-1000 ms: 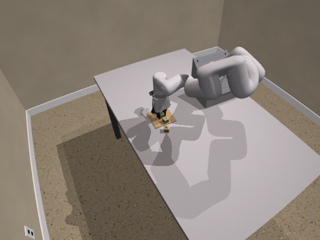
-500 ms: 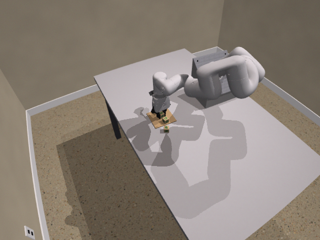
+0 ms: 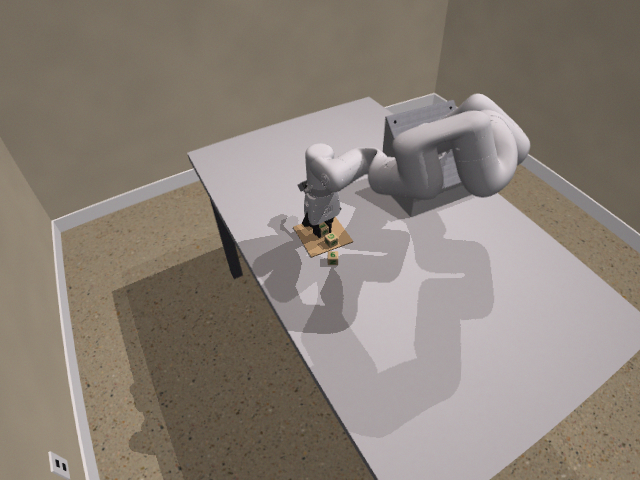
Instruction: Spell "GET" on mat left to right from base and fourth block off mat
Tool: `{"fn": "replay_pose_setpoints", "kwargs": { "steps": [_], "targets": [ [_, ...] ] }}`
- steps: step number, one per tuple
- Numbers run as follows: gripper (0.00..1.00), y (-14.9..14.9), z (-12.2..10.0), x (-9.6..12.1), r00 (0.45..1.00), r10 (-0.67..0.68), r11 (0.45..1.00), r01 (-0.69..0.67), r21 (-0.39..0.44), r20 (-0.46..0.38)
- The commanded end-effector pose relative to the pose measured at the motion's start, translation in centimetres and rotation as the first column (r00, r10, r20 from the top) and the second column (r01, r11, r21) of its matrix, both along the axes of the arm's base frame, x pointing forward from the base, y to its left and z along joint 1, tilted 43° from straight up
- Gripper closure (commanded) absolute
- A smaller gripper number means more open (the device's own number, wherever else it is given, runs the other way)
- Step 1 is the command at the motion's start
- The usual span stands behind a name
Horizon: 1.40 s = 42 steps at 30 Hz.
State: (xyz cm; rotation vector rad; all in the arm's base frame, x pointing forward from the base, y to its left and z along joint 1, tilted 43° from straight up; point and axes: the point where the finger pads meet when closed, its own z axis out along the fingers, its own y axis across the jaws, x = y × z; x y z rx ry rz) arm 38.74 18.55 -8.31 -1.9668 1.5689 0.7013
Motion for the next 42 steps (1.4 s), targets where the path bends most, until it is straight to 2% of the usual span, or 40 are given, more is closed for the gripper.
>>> {"fn": "replay_pose_setpoints", "kwargs": {
  "steps": [1,42],
  "targets": [
    [0.73,-0.17,0.08,0.16,1.0,-0.003,1.0,0.003,-0.001,0.003],
    [0.73,0.11,-0.22,0.13,1.0,-0.003,1.0,0.003,-0.001,0.003]
  ]
}}
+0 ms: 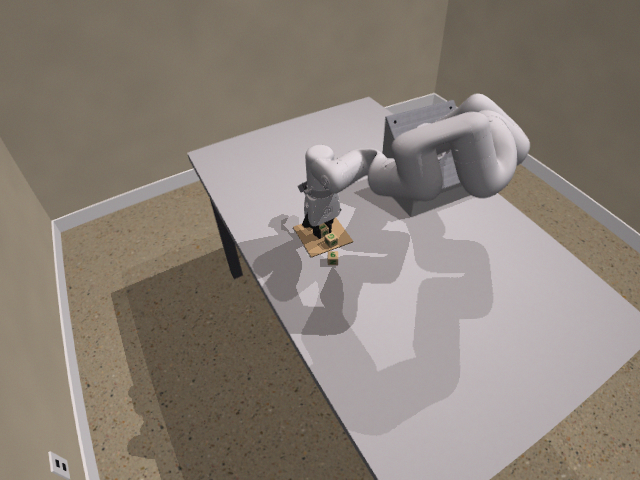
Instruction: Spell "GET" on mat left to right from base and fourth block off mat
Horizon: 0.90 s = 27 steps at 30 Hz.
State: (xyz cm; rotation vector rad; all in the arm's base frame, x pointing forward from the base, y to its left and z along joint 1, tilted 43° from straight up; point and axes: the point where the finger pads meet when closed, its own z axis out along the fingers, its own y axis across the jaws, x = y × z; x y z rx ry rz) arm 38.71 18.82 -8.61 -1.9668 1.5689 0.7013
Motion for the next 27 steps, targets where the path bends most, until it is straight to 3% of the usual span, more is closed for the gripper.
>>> {"fn": "replay_pose_setpoints", "kwargs": {
  "steps": [1,22,27],
  "targets": [
    [0.73,-0.17,0.08,0.16,1.0,-0.003,1.0,0.003,-0.001,0.003],
    [0.73,-0.17,0.08,0.16,1.0,-0.003,1.0,0.003,-0.001,0.003],
    [0.65,-0.17,0.08,0.16,1.0,-0.003,1.0,0.003,-0.001,0.003]
  ]
}}
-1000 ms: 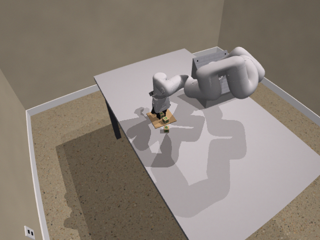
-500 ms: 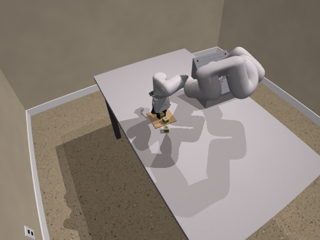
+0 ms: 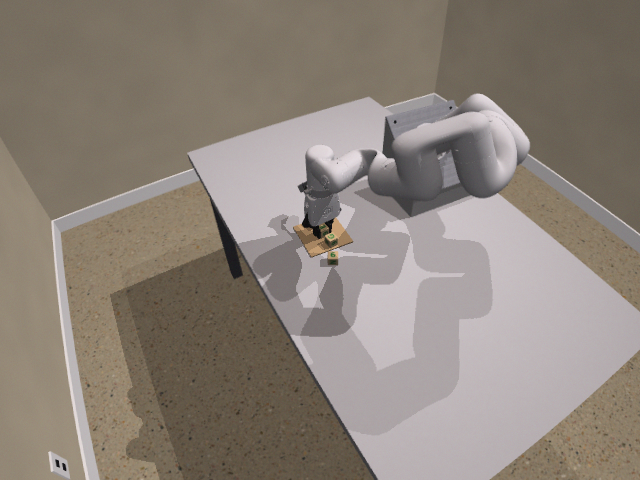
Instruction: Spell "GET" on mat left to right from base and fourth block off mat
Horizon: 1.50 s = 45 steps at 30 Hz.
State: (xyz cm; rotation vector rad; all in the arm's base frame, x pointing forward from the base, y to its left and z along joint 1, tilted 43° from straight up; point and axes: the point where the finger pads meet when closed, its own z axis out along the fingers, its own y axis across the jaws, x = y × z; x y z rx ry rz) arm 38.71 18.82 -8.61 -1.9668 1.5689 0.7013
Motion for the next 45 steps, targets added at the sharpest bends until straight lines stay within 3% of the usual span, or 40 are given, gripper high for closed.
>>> {"fn": "replay_pose_setpoints", "kwargs": {
  "steps": [1,10,25,45],
  "targets": [
    [0.65,-0.2,0.1,0.2,1.0,-0.003,1.0,0.003,-0.001,0.003],
    [0.53,-0.2,0.1,0.2,1.0,-0.003,1.0,0.003,-0.001,0.003],
    [0.53,-0.4,0.3,0.2,1.0,-0.003,1.0,0.003,-0.001,0.003],
    [0.53,-5.8,6.1,0.7,1.0,-0.003,1.0,0.003,-0.001,0.003]
  ]
}}
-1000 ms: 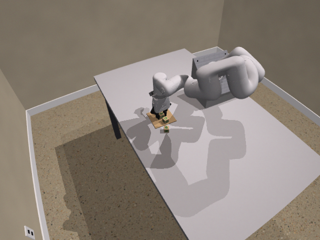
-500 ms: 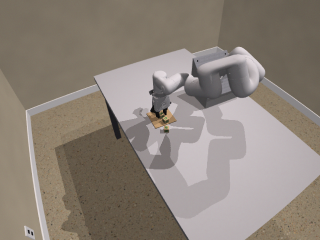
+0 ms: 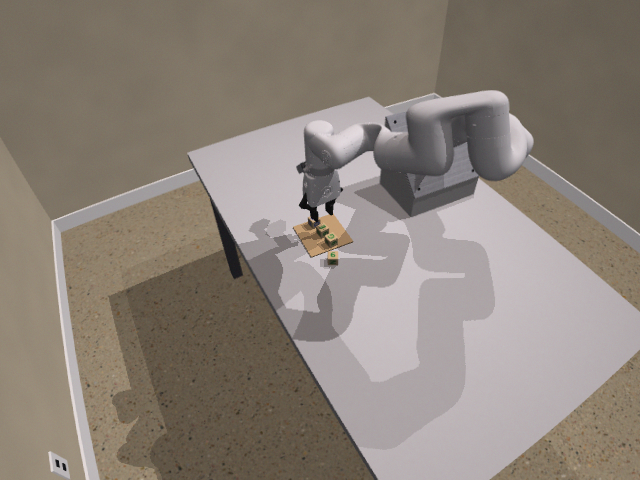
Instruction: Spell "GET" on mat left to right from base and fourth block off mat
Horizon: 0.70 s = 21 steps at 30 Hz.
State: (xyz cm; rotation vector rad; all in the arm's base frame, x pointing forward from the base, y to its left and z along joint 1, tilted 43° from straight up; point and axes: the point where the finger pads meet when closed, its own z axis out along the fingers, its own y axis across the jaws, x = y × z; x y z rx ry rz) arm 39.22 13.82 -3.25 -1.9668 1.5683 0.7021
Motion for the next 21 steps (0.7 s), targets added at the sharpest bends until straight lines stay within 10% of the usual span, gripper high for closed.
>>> {"fn": "replay_pose_setpoints", "kwargs": {
  "steps": [1,7,8,21],
  "targets": [
    [0.53,-0.95,0.92,0.23,1.0,-0.004,1.0,0.004,-0.002,0.003],
    [0.53,-1.29,1.29,0.27,1.0,-0.004,1.0,0.004,-0.002,0.003],
    [0.0,-1.29,1.29,0.27,1.0,-0.004,1.0,0.004,-0.002,0.003],
    [0.0,-1.29,1.29,0.27,1.0,-0.004,1.0,0.004,-0.002,0.003]
  ]
}}
